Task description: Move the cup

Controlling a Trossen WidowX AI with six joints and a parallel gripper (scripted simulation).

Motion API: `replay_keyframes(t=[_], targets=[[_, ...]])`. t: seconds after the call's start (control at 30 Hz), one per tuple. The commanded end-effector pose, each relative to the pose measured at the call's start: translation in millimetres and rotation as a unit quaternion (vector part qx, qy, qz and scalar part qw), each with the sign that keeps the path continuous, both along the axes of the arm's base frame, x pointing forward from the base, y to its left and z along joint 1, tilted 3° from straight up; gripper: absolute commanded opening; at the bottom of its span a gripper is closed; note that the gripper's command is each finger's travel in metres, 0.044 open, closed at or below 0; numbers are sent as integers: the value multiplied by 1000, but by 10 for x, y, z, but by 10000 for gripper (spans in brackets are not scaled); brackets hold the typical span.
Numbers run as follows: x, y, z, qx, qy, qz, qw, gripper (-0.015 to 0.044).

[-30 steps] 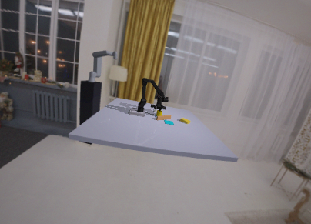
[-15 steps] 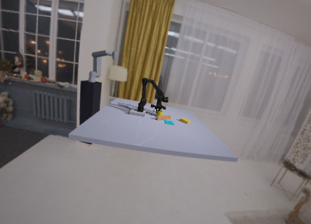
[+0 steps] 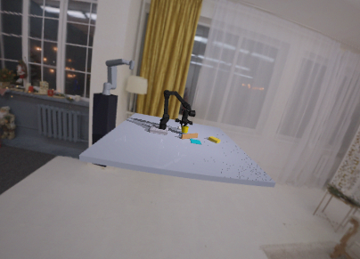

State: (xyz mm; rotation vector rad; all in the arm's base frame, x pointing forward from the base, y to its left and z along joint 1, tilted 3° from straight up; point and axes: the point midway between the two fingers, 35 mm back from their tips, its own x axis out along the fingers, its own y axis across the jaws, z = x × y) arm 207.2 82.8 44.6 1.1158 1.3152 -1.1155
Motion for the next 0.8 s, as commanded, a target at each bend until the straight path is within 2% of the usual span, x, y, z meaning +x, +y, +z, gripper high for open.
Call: replay_keyframes(t=[0.0, 0.37, 0.77], targets=[[21, 2, 166, 3, -6, 2, 1000, 0], [18, -21, 488, 3, -4, 1, 1000, 0], [19, -27, 453, 0, -1, -2, 1000, 0]])
